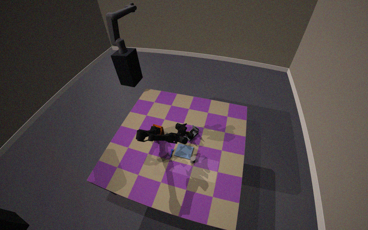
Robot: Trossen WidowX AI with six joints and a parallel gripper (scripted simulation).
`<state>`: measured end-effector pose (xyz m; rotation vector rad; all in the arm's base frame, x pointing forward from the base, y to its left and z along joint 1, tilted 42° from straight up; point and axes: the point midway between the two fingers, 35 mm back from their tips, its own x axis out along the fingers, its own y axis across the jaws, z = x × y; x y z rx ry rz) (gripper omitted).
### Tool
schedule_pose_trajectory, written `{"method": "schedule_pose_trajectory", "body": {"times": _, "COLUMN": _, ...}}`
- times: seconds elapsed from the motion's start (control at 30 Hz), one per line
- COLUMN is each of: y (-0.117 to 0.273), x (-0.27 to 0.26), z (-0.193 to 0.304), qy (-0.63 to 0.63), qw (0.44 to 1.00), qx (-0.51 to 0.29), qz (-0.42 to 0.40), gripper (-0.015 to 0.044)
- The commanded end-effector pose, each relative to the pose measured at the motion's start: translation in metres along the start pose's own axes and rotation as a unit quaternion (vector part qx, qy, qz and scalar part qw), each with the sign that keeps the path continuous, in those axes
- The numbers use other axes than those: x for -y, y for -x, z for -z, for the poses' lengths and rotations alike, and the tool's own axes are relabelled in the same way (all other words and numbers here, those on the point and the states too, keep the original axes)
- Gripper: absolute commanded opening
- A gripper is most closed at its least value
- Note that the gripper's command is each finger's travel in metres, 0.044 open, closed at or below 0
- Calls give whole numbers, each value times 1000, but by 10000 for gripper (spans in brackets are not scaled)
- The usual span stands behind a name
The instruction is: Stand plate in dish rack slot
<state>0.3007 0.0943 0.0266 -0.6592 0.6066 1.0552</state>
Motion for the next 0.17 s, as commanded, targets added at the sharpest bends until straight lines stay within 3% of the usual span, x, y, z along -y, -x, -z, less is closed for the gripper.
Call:
{"method": "schedule_pose_trajectory", "body": {"times": 0.0, "y": -2, "x": -2, "z": -4, "qy": -41, "qw": 998, "qx": -37, "qz": -10, "gripper": 400}}
{"method": "schedule_pose_trajectory", "body": {"times": 0.13, "y": -3, "x": -8, "z": -5, "qy": -87, "qw": 993, "qx": -83, "qz": -21, "gripper": 400}}
